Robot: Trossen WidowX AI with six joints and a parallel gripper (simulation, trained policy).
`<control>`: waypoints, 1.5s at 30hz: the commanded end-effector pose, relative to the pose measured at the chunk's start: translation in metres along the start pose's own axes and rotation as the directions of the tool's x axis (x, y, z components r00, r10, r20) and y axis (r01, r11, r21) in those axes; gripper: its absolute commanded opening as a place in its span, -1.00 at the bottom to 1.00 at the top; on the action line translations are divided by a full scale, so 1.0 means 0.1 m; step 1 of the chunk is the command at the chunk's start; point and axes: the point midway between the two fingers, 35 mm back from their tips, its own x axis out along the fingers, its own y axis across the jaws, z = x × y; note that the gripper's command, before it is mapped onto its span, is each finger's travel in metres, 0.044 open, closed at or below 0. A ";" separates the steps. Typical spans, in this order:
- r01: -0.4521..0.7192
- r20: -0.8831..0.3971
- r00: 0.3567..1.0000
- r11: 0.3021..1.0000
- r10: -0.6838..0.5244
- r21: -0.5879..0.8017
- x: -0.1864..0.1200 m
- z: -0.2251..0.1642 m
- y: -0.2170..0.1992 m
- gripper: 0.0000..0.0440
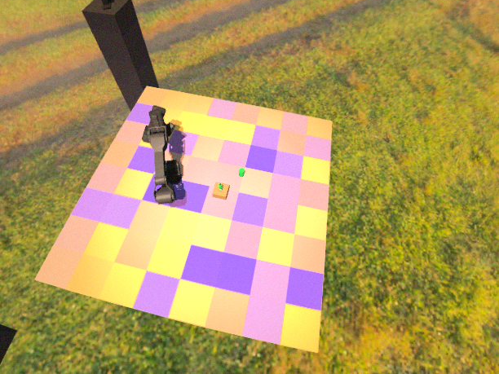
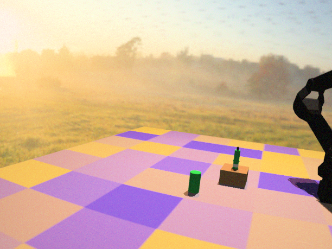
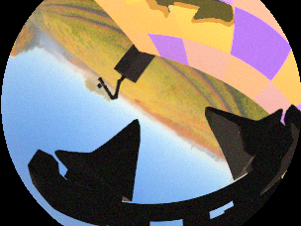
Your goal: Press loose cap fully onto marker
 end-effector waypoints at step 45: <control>0.167 0.350 0.908 0.965 -0.231 0.205 -0.04 0.70 0.29 0.51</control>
